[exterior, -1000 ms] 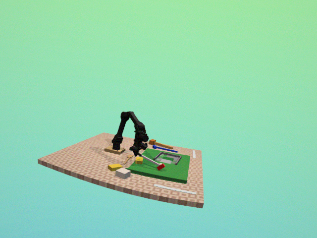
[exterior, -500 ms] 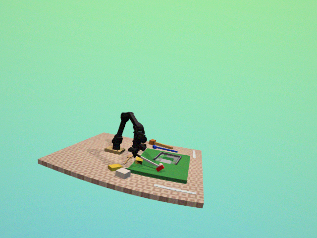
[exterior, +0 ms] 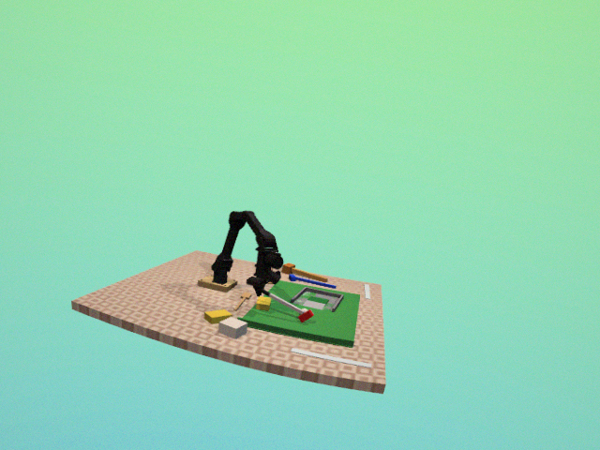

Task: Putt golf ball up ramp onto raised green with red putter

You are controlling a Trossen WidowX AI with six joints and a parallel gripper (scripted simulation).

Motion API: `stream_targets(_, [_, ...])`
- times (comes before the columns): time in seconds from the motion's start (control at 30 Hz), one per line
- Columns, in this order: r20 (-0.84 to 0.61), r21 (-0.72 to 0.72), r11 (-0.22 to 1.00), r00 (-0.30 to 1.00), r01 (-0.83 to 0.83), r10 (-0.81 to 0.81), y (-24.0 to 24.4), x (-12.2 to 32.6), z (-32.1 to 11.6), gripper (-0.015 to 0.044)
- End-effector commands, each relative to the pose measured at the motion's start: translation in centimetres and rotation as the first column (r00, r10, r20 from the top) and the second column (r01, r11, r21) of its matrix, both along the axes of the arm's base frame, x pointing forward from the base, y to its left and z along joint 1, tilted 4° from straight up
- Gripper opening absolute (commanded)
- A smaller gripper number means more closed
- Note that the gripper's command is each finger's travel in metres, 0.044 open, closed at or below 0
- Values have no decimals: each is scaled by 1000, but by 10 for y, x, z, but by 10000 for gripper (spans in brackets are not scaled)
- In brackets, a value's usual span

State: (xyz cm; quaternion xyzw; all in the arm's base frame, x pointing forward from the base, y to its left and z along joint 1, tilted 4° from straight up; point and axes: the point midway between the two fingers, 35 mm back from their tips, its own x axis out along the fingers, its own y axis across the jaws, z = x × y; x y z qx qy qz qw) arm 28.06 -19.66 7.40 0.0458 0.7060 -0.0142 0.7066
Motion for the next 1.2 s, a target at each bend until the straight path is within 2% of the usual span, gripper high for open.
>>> stream_targets(0.0, [7, 3, 1000, 1000, -14, 14, 54, 7, 4, 0])
stream_targets(0.1, [8, 5, 1000, 1000, -14, 14, 91, 5, 5, 0])
stream_targets(0.17, [8, 6, 1000, 1000, -14, 14, 100, 4, 5, 0])
stream_targets(0.4, [8, 6, 1000, 1000, -14, 14, 99, 4, 12, 0])
stream_targets(0.8, [8, 6, 1000, 1000, -14, 14, 97, 3, 64, 0])
stream_targets(1.17, [-2, 8, 1000, 1000, -17, 17, 97, 2, 56, 0])
